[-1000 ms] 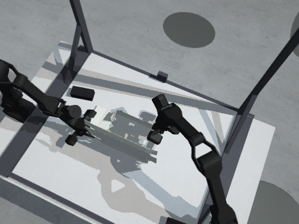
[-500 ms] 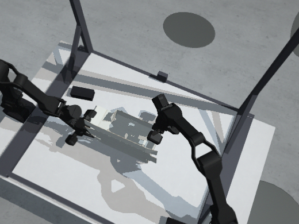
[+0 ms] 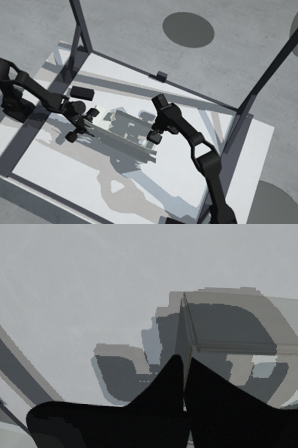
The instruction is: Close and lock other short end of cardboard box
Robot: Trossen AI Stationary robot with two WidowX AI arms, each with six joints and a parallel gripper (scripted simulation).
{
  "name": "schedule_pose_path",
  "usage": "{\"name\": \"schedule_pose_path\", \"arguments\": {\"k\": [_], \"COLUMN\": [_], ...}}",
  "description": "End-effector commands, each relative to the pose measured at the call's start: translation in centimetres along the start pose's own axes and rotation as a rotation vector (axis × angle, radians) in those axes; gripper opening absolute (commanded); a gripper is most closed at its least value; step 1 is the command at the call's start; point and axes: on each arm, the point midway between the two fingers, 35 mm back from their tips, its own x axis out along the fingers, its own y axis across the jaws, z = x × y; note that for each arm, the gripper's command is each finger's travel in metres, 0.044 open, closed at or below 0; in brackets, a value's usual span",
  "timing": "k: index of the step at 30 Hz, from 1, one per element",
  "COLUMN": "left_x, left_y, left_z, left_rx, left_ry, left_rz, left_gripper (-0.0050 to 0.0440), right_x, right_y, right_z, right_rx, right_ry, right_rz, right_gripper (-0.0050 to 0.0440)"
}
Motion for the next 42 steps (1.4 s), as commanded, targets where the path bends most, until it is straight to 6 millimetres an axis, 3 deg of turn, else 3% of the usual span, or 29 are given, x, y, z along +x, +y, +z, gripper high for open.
{"name": "schedule_pose_path", "arguments": {"k": [1,28,42], "left_x": [-0.7,-0.7,-0.7], "left_y": [0.2,0.2,0.2], "left_z": [-0.6,-0.6,-0.6], "left_rx": [-0.005,-0.005,-0.005], "left_ry": [0.019,0.019,0.019], "left_rz": [0.014,0.013,0.014], "left_gripper": [0.0,0.0,0.0], "right_x": [-0.1,-0.2,-0.2], "right_y": [0.6,1.8,2.1], "right_z": [0.6,1.2,1.3], "right_rx": [0.011,0.196,0.206], "right_ry": [-0.01,0.052,0.056], "right_rz": [0.004,-0.16,-0.168], "right_gripper": [0.0,0.0,0.0]}}
